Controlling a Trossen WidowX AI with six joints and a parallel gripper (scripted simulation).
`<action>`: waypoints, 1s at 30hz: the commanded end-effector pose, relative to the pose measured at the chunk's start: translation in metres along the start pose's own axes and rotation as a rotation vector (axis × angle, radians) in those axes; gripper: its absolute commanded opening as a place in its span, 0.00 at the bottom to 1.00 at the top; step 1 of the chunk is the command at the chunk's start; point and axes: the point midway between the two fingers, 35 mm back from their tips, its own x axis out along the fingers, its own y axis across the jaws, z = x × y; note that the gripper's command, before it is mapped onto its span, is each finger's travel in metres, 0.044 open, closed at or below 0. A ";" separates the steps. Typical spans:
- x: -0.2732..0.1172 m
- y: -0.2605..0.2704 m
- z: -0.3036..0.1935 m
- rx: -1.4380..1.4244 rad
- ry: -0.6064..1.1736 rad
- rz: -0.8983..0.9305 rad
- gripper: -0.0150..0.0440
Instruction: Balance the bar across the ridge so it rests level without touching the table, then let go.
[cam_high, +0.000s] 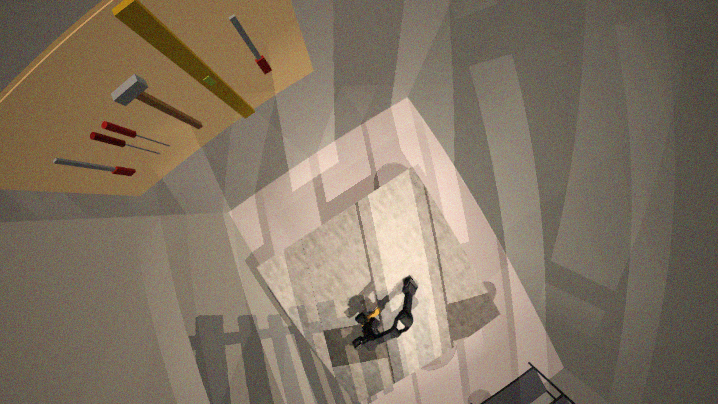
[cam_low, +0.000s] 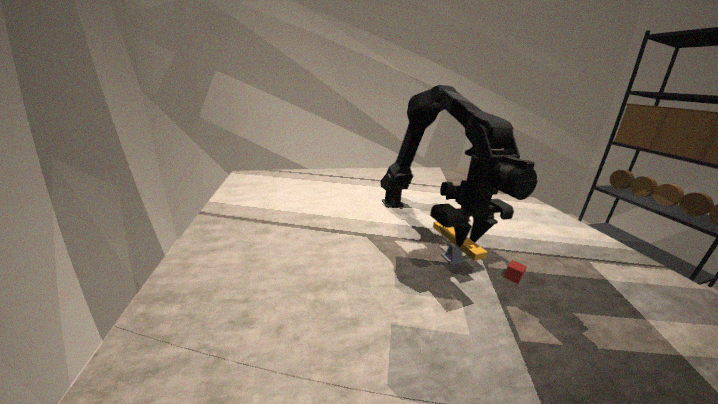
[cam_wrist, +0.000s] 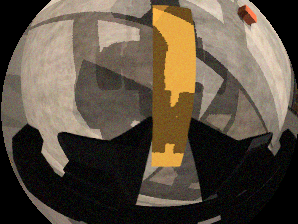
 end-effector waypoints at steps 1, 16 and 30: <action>0.000 -0.001 0.000 0.004 0.001 -0.004 0.25; 0.002 -0.001 0.000 0.004 0.001 -0.004 0.25; 0.003 -0.001 0.000 0.004 0.001 -0.004 0.25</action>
